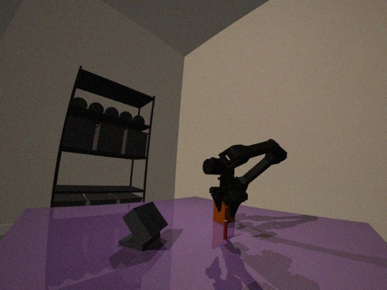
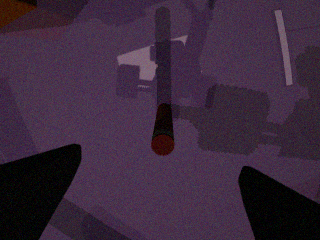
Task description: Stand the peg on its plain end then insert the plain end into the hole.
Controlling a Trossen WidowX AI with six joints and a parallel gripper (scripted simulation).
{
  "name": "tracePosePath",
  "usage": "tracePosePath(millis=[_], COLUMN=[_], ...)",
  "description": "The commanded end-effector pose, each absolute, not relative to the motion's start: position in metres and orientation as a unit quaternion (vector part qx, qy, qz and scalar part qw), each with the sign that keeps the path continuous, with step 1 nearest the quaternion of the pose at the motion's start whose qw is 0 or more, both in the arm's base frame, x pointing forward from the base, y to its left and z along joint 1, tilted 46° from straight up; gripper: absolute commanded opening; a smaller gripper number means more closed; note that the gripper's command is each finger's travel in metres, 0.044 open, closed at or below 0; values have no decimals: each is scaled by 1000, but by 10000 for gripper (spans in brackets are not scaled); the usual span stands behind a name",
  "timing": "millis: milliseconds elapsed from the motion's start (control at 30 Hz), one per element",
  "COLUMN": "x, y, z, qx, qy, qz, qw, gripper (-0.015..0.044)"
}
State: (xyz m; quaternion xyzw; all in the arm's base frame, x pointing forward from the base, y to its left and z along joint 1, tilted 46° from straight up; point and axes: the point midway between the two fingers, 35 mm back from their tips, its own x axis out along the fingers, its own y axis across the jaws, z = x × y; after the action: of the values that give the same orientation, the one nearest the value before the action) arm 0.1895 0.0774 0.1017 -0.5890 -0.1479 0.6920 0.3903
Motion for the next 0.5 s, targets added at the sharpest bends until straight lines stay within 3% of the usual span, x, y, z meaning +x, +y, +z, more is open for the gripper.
tracePosePath(millis=[0,467], x=[188,189], y=[83,99], z=[96,79], qx=[-585,-586], qy=[-147,-146], qz=[694,694], qw=[392,392], gripper=[440,440])
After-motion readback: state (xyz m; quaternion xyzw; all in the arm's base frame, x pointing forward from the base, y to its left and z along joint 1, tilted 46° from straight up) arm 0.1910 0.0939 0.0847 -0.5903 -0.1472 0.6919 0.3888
